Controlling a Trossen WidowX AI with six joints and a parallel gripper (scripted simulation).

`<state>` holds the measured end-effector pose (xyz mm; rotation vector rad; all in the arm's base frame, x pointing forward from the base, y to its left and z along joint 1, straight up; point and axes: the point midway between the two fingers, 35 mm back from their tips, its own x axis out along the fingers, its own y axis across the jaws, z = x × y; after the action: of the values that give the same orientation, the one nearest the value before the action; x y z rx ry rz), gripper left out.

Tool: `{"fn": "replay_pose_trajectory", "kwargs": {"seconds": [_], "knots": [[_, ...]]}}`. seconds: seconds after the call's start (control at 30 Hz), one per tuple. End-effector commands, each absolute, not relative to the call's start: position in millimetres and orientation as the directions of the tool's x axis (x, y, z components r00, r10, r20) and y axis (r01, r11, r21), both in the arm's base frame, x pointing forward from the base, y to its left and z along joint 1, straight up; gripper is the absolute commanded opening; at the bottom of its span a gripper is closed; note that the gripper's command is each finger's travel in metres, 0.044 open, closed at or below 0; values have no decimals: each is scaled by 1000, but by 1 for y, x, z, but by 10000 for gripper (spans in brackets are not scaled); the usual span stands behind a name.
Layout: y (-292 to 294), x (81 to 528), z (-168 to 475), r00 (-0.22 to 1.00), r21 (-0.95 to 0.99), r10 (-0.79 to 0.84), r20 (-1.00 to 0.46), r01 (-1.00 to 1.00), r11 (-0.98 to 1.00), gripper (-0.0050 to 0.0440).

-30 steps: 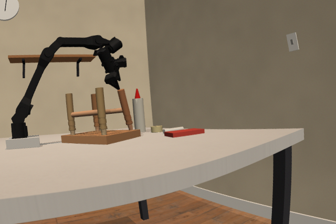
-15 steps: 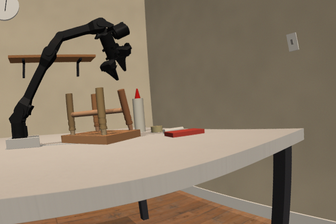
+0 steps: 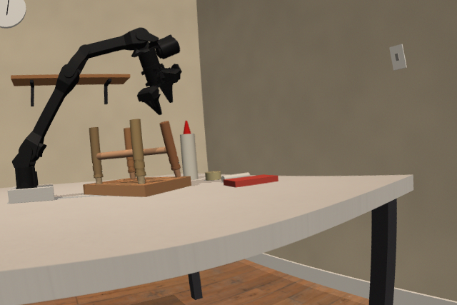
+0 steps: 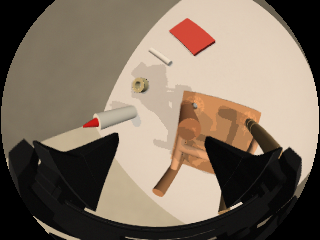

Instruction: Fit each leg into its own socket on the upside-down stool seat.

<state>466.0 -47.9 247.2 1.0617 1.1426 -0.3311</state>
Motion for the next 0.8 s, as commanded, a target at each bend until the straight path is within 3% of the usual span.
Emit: {"fn": "replay_pose_trajectory", "kwargs": {"seconds": [0.0, 0.77], "knots": [[-47, 466, 242, 425, 510, 282, -860, 703, 496, 440], [-46, 466, 210, 416, 496, 271, -868, 734, 464, 440]]}}
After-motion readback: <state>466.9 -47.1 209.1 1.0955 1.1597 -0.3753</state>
